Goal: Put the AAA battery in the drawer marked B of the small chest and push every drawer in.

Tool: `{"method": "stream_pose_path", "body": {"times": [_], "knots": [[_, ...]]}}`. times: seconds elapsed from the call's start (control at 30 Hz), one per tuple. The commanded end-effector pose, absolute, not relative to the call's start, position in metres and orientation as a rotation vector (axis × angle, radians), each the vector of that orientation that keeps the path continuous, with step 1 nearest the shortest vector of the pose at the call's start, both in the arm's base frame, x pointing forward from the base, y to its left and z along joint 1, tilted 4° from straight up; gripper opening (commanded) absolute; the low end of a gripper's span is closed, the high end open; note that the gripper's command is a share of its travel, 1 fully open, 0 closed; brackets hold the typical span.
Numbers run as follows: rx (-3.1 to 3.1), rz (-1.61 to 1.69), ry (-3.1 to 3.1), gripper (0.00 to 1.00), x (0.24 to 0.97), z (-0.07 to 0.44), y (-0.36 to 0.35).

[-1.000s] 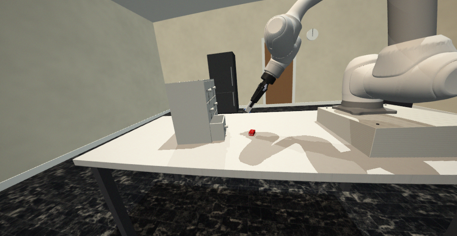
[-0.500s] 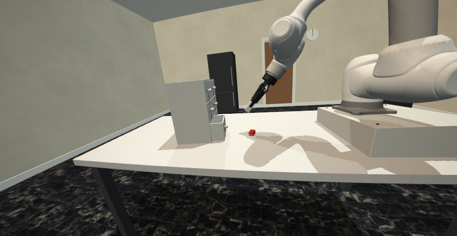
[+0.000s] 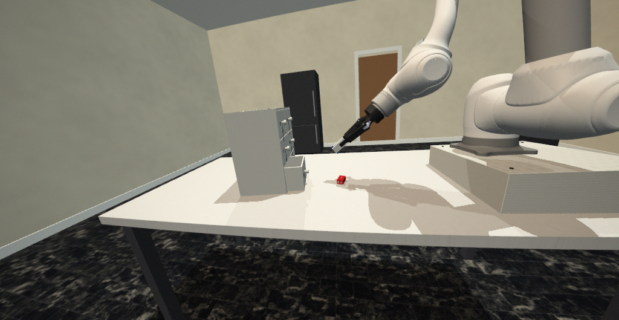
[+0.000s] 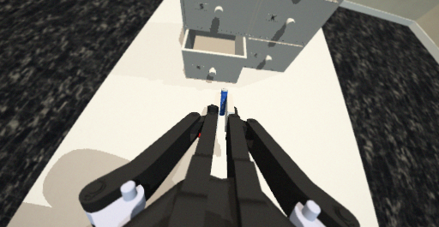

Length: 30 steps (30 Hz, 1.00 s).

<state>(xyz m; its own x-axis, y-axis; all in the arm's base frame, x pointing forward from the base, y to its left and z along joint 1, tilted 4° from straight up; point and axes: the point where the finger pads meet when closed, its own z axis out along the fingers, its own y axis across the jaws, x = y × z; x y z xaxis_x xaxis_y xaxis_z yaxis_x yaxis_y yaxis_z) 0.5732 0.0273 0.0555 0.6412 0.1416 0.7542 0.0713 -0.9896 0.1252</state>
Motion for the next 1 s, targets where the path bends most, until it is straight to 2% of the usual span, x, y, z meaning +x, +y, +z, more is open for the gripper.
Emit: {"method": "stream_pose_path", "body": {"times": [0.0,0.97], "knots": [[2.753,1.505,0.226,0.03,0.5726,0.0526,0.0199],[2.594,1.792,0.225,0.03,0.5681,0.0494,0.0191]]}}
